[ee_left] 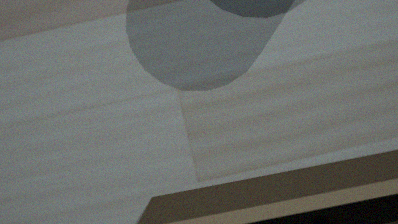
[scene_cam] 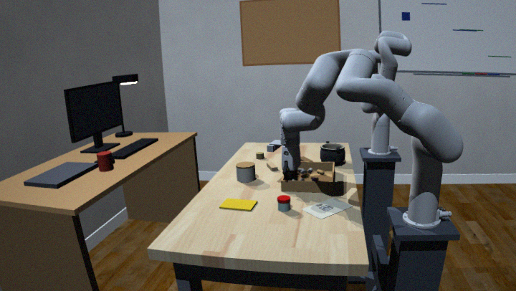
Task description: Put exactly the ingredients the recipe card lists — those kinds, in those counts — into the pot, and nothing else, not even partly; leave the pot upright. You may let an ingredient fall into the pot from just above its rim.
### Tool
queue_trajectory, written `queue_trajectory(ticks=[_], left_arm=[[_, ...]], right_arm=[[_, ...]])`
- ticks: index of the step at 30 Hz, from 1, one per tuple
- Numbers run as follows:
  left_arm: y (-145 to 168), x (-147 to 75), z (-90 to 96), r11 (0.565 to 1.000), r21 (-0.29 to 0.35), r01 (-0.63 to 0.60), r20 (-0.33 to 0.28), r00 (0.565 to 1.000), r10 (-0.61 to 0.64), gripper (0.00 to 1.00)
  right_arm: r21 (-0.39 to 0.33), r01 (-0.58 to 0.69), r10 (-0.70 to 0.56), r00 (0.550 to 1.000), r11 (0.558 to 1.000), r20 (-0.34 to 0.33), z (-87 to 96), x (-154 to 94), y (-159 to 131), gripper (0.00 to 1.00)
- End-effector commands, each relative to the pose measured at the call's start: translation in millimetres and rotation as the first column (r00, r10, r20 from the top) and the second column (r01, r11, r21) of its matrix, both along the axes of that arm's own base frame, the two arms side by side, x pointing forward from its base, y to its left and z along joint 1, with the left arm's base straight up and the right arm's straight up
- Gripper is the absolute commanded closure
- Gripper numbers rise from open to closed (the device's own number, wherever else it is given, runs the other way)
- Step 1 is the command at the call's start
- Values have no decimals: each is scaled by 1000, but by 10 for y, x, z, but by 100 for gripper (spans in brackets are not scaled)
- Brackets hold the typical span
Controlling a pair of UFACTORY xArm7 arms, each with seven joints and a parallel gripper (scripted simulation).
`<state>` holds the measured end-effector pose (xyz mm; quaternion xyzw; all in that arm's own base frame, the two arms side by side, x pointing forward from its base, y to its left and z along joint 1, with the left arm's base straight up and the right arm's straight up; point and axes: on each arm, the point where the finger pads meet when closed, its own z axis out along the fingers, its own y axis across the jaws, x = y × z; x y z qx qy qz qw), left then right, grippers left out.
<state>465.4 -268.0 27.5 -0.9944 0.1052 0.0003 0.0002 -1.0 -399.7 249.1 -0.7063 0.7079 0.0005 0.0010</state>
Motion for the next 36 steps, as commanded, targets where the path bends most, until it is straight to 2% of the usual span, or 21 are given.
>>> queue_trajectory(ticks=[1,6,7,36], left_arm=[[-5,6,9,1000,-1,0,2,1000,0,37],[-5,6,9,1000,-1,0,2,1000,0,37],[-5,6,9,1000,-1,0,2,1000,0,100],[-5,6,9,1000,-1,0,2,1000,0,100]], right_arm=[[-2,0,0,1000,1000,0,8,1,-5,0],[-2,0,0,1000,1000,0,8,1,-5,0],[-2,0,0,1000,1000,0,8,1,-5,0],[-2,0,0,1000,1000,0,8,1,-5,0]])
